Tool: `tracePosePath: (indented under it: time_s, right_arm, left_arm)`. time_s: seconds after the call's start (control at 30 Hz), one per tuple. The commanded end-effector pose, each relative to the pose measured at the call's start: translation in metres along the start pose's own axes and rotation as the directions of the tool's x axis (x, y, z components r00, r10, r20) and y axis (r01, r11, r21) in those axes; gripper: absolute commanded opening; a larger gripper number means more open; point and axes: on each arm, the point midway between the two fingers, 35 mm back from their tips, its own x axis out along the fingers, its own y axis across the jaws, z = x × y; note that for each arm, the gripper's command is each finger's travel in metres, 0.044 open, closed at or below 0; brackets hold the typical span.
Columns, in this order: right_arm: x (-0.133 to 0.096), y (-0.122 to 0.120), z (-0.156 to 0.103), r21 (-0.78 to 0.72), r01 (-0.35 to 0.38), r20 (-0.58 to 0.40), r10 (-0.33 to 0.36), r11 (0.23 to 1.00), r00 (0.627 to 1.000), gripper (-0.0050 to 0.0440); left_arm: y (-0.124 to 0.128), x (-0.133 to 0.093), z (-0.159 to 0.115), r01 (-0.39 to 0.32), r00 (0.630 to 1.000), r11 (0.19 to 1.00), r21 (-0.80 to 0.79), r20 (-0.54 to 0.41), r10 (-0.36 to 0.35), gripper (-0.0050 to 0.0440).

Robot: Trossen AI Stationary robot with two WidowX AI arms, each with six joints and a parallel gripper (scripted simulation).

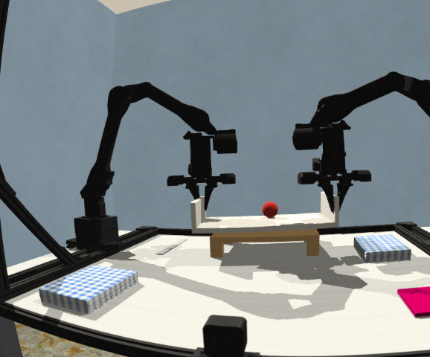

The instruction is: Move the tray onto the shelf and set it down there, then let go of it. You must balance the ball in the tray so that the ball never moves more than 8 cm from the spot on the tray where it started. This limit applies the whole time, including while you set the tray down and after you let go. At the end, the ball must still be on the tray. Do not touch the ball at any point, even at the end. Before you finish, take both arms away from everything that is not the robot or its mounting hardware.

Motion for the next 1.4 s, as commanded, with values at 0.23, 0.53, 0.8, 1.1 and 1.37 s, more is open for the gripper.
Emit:
tracePosePath:
  time_s: [0.23,0.53,0.8,1.1,1.37]
  right_arm:
    - [-0.001,-0.001,0.007,-0.001,-0.001,0.010,0.001,1.000,1.000,0.0020]
    - [-0.002,-0.001,0.008,-0.001,0.000,0.005,0.000,1.000,1.000,0.0020]
    - [-0.001,-0.001,0.012,-0.001,-0.001,0.011,0.001,1.000,1.000,0.0020]
    - [-0.002,-0.001,0.014,-0.001,0.000,0.004,0.000,1.000,1.000,0.0020]
    - [-0.001,-0.002,0.018,-0.001,-0.001,0.012,0.001,1.000,1.000,0.0020]
  left_arm:
    - [-0.001,-0.002,0.007,0.000,1.000,1.000,-0.001,0.009,0.000,0.0020]
    - [-0.001,-0.001,0.008,0.002,1.000,1.000,-0.001,0.004,-0.002,0.0020]
    - [-0.001,-0.002,0.012,0.000,1.000,1.000,-0.001,0.010,0.000,0.0020]
    - [-0.001,-0.001,0.014,0.002,1.000,1.000,-0.001,0.003,-0.002,0.0020]
    - [-0.002,-0.002,0.018,0.000,1.000,1.000,-0.001,0.011,0.000,0.0020]
